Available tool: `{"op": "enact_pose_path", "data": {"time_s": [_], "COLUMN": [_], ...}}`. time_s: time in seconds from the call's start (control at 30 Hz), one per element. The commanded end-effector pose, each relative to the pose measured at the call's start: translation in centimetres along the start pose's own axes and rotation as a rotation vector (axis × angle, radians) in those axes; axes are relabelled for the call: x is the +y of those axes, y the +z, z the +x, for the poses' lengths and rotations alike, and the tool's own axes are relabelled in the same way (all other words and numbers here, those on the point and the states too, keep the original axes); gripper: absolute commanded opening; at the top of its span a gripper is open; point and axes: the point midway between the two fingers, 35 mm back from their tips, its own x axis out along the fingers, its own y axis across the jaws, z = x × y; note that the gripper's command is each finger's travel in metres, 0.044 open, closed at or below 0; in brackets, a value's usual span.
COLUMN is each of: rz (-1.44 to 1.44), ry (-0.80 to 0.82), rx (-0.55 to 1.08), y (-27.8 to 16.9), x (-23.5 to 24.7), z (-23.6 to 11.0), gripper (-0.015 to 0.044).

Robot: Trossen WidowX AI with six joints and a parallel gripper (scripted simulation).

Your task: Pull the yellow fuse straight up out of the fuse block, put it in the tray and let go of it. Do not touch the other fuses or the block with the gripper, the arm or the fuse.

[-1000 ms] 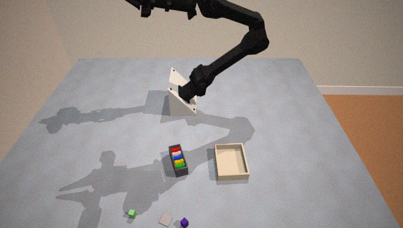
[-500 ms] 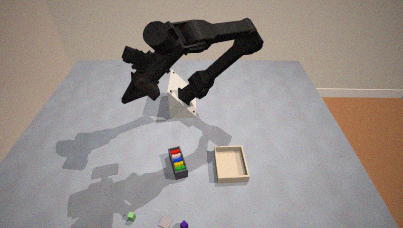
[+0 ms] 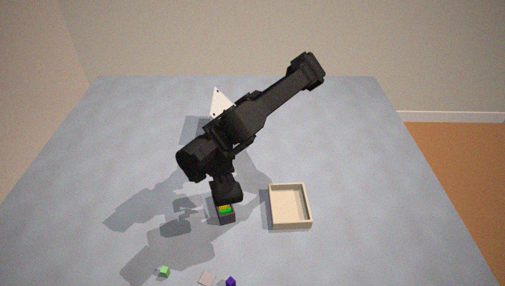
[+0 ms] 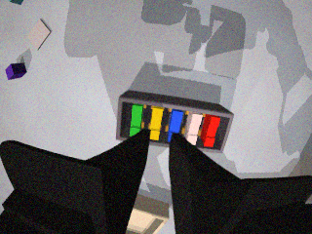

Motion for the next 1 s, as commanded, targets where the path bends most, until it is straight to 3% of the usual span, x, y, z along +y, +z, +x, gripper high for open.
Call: {"op": "enact_pose_path", "data": {"time_s": [0.0, 0.97], "rz": [0.002, 0.002], "ry": [-0.004, -0.004], "rx": [0.069, 0.069], "y": [-1.1, -0.7], "x": [0.4, 0.3], "z": [0.7, 2.9], "gripper": [0.0064, 0.0064]}}
